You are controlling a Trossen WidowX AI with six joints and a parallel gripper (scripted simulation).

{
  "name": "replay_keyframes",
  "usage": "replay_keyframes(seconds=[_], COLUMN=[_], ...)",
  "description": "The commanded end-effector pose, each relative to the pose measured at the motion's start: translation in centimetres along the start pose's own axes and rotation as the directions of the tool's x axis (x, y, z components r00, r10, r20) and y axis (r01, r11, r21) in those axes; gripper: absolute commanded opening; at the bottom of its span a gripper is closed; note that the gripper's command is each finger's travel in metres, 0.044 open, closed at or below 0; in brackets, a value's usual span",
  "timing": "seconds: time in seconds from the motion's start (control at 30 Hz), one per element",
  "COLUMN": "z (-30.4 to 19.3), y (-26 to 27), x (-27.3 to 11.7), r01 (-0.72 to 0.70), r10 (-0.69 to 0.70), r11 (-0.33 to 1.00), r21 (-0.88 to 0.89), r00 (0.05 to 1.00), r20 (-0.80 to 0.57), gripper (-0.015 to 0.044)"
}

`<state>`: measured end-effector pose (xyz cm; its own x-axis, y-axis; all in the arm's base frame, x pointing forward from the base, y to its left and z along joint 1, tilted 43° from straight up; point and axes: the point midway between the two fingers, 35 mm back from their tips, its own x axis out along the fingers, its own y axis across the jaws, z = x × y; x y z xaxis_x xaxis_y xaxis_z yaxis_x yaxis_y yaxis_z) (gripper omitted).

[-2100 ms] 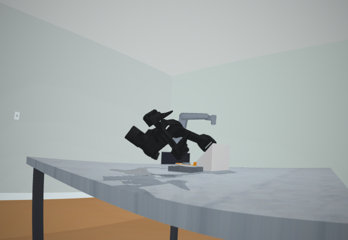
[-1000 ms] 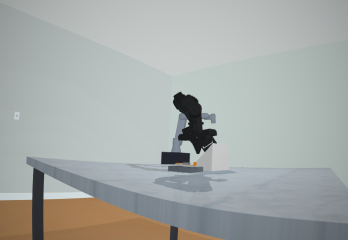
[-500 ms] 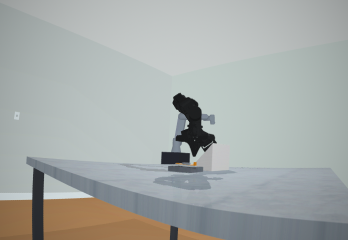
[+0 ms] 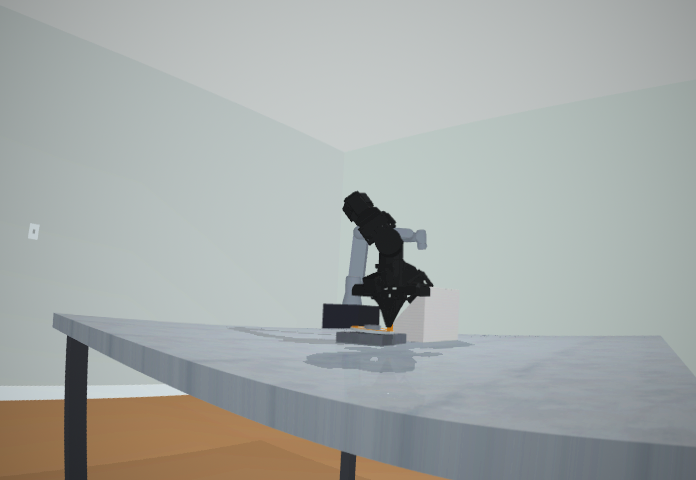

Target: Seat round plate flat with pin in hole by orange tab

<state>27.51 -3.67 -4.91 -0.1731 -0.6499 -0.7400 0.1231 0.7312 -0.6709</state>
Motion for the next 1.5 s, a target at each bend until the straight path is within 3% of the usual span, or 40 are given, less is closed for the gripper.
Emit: replay_keyframes(seconds=[0.0, 1.47], z=[-0.5, -2.9], y=[0.0, -0.2], x=[0.1, 0.1], r01=[0.003, 0.003], r10=[-0.003, -0.003], r11=[1.000, 1.000], r21=[-0.002, -0.003], r00=[1.000, 1.000], r20=[0.003, 0.002], gripper=[0.0000, 0.0000])
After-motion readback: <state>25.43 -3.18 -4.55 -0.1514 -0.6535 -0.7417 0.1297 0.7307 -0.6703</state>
